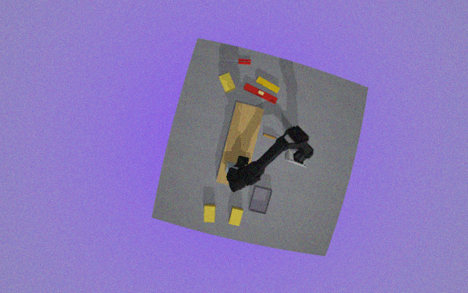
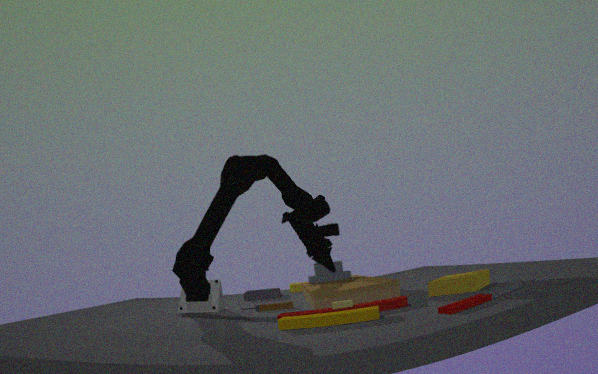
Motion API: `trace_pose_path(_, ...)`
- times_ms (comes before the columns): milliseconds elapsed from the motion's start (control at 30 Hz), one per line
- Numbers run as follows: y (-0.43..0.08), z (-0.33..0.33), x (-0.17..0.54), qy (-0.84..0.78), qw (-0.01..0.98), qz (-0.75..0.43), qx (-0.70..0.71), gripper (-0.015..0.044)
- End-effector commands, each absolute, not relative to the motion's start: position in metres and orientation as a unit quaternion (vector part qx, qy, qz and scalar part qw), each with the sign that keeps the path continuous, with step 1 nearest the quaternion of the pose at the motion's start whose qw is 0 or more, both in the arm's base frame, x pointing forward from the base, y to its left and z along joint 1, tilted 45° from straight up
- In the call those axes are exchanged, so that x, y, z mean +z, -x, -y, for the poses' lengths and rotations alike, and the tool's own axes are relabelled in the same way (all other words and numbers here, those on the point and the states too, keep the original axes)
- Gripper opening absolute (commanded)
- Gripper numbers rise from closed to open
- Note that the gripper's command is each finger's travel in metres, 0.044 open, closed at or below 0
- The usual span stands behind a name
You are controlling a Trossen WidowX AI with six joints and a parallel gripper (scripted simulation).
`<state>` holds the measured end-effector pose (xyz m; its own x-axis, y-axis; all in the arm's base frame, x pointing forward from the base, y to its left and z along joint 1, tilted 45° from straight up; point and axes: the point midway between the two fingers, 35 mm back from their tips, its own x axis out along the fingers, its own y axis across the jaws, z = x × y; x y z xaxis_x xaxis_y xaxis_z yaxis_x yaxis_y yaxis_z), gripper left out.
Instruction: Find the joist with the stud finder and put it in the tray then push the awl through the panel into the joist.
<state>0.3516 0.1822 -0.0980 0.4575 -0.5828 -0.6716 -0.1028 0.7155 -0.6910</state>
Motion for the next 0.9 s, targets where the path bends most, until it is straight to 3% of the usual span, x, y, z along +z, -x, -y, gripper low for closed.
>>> trace_pose_path(0,-0.353,-0.171,-0.089,0.347,0.780,-0.496,-0.157,0.0000)
trace_pose_path(867,-0.361,-0.115,-0.035,0.349,0.779,-0.496,-0.158,0.0000)
